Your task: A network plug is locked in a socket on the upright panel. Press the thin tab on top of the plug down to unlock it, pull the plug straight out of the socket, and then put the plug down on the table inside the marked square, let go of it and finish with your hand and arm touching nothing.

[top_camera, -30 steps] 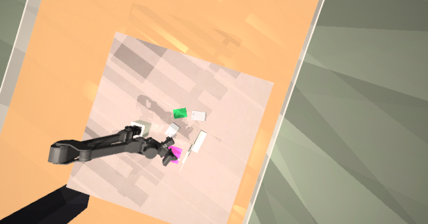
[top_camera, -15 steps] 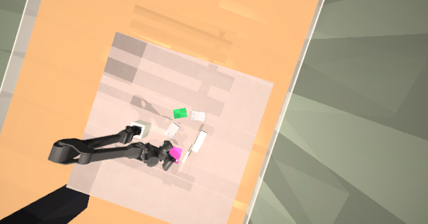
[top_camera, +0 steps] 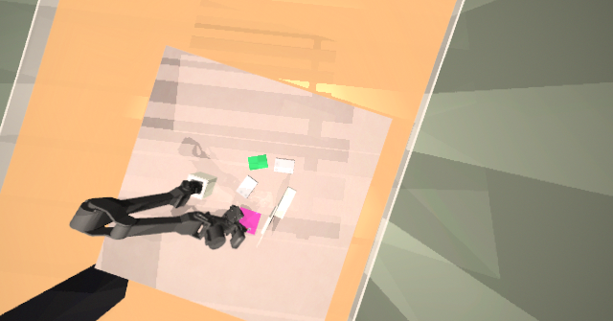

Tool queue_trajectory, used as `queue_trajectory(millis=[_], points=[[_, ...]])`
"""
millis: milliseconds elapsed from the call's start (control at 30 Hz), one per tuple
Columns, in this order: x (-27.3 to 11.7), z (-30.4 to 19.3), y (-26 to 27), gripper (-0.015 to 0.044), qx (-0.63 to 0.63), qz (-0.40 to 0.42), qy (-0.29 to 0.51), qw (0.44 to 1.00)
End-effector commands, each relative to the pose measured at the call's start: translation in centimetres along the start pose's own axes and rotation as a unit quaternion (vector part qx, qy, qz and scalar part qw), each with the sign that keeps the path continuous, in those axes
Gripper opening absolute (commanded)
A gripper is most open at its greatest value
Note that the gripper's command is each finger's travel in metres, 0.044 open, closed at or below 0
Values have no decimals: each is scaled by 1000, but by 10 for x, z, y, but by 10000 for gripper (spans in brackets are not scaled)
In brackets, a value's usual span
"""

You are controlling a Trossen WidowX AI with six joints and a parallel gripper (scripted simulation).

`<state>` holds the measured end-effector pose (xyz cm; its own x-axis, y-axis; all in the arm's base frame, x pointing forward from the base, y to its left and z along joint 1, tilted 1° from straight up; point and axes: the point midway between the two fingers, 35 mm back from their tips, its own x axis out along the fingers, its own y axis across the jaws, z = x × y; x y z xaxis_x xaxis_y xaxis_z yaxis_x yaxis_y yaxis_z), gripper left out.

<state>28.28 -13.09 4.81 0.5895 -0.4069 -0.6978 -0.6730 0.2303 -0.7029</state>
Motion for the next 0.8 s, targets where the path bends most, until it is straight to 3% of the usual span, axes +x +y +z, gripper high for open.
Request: queue_trajectory(millis=[0, 333, 767], points=[[2, -8, 6, 0, 21, 24, -11, 999], [4, -24, 26, 0, 63, 76, -31, 995], [11, -23, 32, 0, 64, 76, -31, 995]])
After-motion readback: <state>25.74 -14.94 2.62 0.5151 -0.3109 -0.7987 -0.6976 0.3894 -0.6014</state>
